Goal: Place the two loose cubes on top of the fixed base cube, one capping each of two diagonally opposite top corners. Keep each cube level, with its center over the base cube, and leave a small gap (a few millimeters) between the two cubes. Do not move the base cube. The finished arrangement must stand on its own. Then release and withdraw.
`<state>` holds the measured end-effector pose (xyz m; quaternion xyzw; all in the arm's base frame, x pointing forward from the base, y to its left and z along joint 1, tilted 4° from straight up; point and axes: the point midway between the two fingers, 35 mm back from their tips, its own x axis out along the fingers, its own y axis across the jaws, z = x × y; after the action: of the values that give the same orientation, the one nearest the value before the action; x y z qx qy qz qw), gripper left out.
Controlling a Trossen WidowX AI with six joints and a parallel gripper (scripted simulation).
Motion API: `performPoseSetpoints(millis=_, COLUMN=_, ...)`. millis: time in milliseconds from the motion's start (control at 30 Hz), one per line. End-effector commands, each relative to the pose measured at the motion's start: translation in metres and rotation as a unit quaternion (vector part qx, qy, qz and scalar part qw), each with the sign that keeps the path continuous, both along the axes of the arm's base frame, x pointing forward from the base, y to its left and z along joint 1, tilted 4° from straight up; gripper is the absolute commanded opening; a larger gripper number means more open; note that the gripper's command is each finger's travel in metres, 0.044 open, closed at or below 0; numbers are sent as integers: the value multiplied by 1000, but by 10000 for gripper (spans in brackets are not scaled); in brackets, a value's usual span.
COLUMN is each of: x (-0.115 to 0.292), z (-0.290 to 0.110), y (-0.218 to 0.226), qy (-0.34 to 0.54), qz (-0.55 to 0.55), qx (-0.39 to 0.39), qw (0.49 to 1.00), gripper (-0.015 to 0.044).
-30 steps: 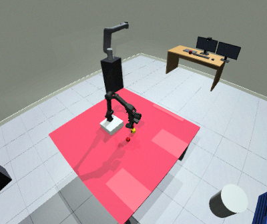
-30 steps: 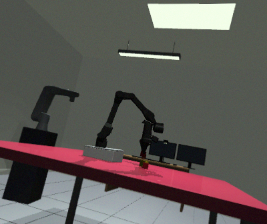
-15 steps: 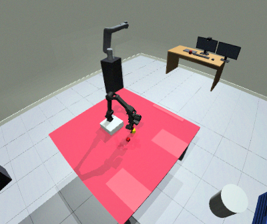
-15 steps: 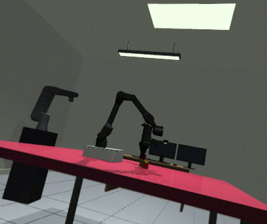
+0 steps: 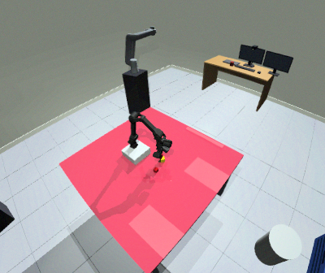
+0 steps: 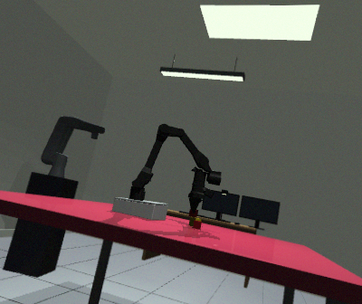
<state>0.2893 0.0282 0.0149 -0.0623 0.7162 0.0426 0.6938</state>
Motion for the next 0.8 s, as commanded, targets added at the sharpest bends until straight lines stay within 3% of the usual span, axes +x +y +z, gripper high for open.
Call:
performPoseSetpoints(millis=0, x=0, z=0, y=0, qy=0, qz=-1, qx=2, qw=1000, gripper=157)
performPoseSetpoints(millis=67, x=0, z=0, y=0, qy=0, qz=-1, qx=2, qw=1000, gripper=205)
performPoseSetpoints(millis=767, x=1, z=22, y=1, qy=0, qz=0, qx=0, qw=1000, gripper=205)
